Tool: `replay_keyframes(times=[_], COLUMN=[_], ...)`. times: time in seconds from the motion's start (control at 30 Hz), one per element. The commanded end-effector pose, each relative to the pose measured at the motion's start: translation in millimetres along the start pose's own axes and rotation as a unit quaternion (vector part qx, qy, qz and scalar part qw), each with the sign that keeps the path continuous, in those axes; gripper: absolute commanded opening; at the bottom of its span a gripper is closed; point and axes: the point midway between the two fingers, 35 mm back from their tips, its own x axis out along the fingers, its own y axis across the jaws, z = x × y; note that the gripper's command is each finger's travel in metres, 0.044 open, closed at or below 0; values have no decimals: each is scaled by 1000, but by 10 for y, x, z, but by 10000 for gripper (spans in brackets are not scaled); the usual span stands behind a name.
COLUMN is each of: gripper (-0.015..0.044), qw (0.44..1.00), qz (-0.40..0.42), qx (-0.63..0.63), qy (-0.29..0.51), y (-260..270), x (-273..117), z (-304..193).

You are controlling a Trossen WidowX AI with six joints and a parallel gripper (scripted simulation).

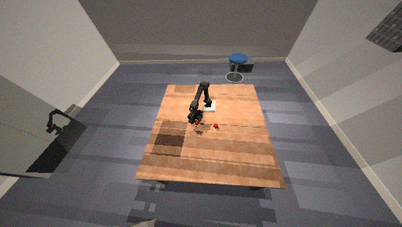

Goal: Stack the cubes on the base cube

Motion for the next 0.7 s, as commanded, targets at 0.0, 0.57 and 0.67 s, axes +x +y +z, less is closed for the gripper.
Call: replay_keyframes(times=[0.0, 0.57, 0.67], gripper=[265, 265, 265], qw=[1000, 1000, 1000], qz=[4, 4, 4], qx=[-2, -2, -2], qy=[-2, -2, -2], y=[19, 18, 20], x=[132, 360, 409], z=[5, 6, 6])
